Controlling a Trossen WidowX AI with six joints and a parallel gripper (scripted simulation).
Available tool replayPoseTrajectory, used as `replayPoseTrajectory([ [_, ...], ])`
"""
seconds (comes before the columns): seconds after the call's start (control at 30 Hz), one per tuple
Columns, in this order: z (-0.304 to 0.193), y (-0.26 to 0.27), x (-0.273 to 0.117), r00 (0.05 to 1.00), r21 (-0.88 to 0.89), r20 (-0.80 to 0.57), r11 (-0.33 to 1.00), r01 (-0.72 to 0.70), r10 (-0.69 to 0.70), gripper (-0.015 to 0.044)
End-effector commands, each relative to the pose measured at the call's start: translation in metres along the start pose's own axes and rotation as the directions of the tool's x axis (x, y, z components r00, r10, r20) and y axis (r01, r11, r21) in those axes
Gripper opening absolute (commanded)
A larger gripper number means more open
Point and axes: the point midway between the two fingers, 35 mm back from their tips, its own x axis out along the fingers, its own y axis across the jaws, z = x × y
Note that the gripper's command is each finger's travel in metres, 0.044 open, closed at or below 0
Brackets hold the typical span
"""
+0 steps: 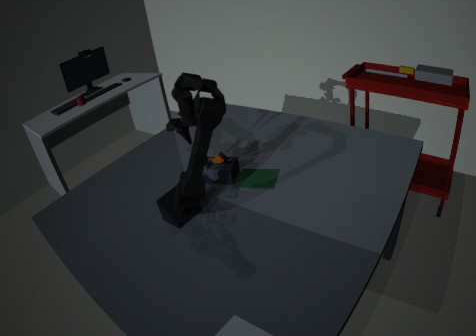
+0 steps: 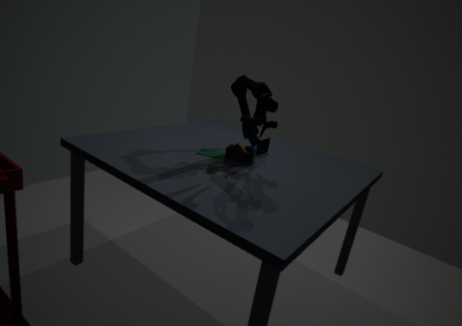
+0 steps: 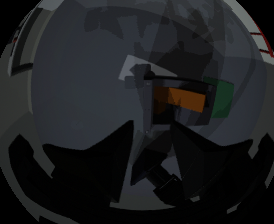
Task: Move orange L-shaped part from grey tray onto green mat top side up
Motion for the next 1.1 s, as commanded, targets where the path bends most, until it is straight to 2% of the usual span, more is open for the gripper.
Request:
replayPoseTrajectory([
  [0.0,0.001,0.0,0.0,1.0,-0.001,0.004,1.0,-0.002,0.002,0.018],
  [0.5,0.001,0.0,0.0,1.0,-0.001,0.004,1.0,-0.002,0.002,0.018],
  [0.63,0.002,-0.008,-0.001,1.0,0.169,0.002,0.986,-0.002,0.001,0.028],
  [0.7,0.004,-0.016,-0.001,1.0,0.339,0.0,0.941,-0.001,0.001,0.028],
  [0.8,0.006,-0.032,-0.002,1.0,0.616,-0.005,0.788,0.004,-0.001,0.028],
  [0.9,0.008,-0.048,-0.002,1.0,0.833,-0.01,0.553,0.01,-0.003,0.028],
  [1.07,0.009,-0.074,-0.002,1.0,0.997,-0.018,0.07,0.019,-0.007,0.028],
])
